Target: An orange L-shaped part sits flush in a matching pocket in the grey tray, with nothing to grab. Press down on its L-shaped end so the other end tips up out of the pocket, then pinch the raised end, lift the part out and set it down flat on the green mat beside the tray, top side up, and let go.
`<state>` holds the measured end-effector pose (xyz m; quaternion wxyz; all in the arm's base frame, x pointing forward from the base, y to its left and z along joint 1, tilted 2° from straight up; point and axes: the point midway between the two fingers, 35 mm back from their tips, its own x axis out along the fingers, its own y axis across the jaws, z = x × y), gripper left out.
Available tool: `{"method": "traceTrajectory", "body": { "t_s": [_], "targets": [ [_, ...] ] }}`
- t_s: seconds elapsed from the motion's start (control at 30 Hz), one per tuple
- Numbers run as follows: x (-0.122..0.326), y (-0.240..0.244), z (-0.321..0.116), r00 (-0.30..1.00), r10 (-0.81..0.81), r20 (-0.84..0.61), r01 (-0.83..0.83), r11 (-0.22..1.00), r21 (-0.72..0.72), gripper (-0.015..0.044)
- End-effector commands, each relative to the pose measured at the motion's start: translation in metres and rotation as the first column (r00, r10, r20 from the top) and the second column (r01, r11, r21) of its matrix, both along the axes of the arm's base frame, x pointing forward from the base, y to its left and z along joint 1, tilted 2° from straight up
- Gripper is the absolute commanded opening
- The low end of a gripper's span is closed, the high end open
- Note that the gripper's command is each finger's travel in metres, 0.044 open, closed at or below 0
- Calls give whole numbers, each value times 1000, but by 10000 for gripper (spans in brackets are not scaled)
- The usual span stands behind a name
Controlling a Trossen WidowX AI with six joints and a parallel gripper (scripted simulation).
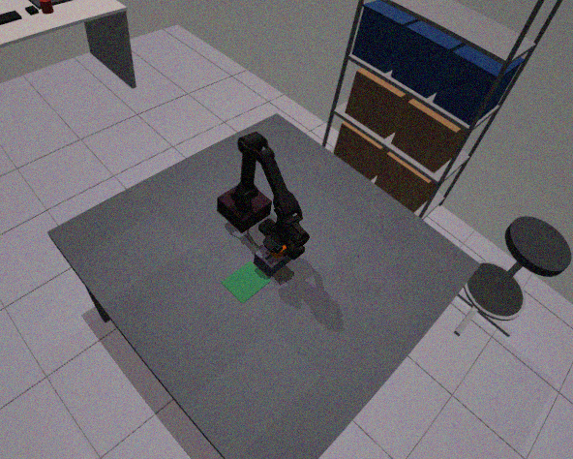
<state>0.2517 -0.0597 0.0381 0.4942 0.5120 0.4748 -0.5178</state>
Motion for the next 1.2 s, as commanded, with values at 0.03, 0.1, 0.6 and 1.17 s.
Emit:
{"method": "traceTrajectory", "body": {
  "t_s": [0.03, 0.1, 0.6, 1.17],
  "targets": [
    [-1, -1, -10, 1000, -2, -3, 2, 1000, -4, 280],
    [-1, -1, -13, 1000, -2, -3, 2, 1000, -4, 280],
    [-1, 0, -12, 1000, -1, -2, 1, 1000, 0, 109],
    [-1, 0, -7, 1000, -2, -2, 2, 1000, -1, 0]
  ]
}}
